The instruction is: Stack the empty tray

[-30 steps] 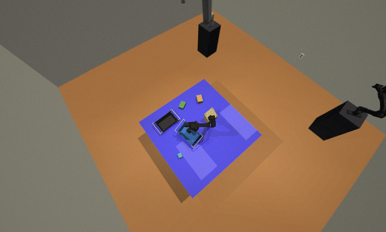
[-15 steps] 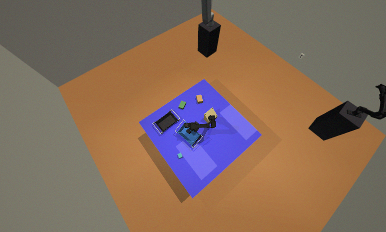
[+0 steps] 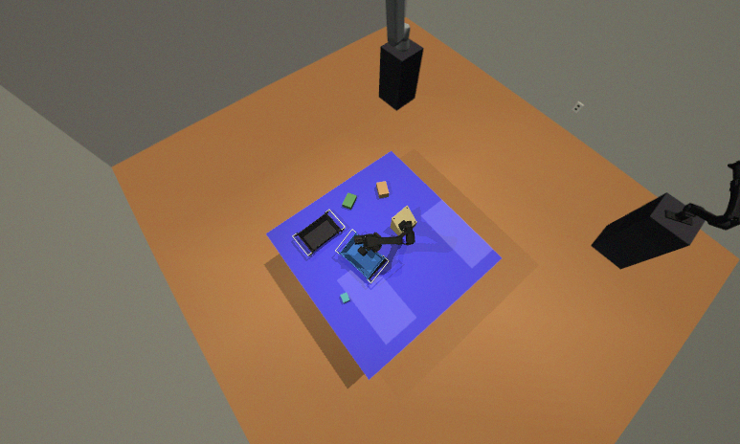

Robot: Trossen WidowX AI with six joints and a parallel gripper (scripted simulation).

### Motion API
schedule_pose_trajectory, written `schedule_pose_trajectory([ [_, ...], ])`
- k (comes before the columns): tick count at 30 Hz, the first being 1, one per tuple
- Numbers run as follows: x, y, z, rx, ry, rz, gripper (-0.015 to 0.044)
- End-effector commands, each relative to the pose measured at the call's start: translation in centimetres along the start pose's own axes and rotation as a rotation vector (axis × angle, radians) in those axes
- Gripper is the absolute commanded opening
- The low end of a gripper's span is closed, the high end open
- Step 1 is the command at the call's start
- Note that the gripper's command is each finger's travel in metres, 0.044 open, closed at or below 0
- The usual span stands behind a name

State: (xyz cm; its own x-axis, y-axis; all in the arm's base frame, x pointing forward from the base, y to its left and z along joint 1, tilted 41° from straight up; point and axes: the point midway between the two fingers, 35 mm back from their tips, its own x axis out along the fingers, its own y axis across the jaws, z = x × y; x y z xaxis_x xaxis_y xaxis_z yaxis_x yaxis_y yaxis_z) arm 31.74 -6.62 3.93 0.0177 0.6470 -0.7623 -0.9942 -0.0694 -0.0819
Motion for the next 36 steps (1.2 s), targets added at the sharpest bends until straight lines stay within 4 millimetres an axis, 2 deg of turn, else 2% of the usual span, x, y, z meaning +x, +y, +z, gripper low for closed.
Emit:
schedule_pose_trajectory([
  [1, 0.3, 0.4, 0.1, 0.004, -0.001, 0.003, 0.0],
  [36, 2.3, 1.6, 0.1, 0.005, -0.001, 0.003, 0.0],
])
